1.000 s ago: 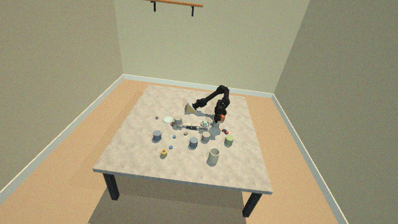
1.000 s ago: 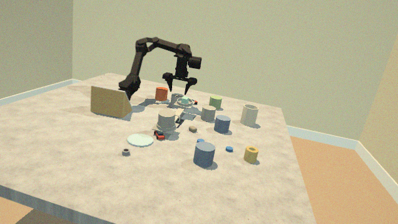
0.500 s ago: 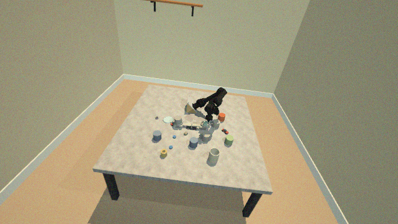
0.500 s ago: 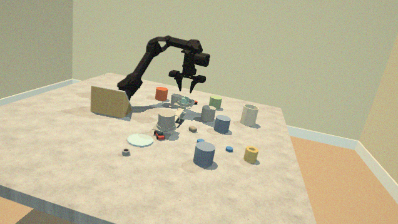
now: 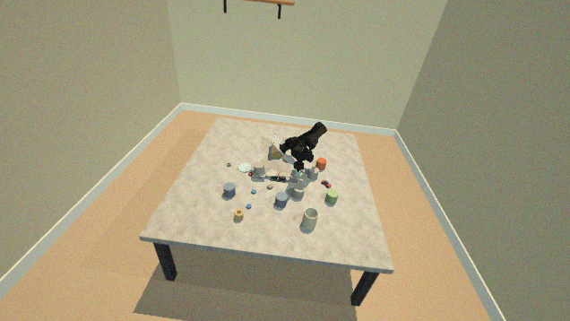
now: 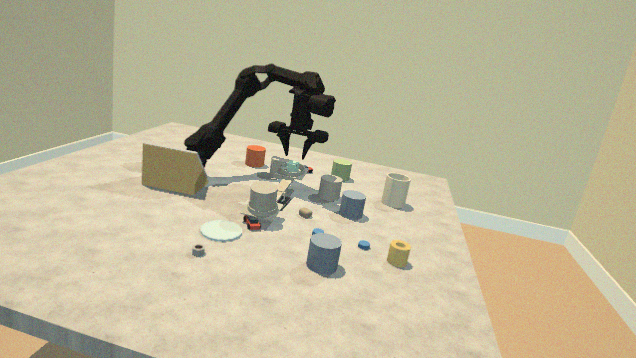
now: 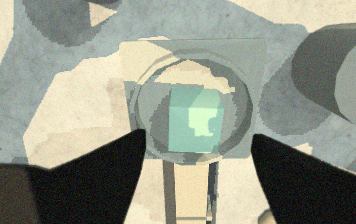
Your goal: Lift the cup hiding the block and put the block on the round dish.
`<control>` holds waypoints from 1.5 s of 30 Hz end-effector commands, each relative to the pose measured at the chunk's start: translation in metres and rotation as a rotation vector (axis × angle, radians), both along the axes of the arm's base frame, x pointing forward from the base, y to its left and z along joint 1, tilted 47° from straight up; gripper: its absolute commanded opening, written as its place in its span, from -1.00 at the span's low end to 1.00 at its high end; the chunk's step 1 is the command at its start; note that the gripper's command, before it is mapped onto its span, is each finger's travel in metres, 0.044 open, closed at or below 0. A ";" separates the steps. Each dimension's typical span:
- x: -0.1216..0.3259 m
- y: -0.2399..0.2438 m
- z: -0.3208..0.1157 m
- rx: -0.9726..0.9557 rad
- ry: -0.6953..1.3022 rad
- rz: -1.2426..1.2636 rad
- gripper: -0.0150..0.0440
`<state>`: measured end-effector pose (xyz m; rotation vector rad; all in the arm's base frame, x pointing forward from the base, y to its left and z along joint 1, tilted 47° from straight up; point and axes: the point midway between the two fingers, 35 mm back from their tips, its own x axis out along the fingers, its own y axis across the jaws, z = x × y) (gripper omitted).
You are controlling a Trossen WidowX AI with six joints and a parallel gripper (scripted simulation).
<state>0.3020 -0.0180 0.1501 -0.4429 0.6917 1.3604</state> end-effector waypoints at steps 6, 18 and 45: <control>0.000 0.010 -0.011 -0.003 0.009 -0.003 0.39; 0.001 0.024 -0.024 -0.002 0.009 -0.003 0.39; -0.002 -0.019 0.016 -0.041 -0.040 -0.091 -0.49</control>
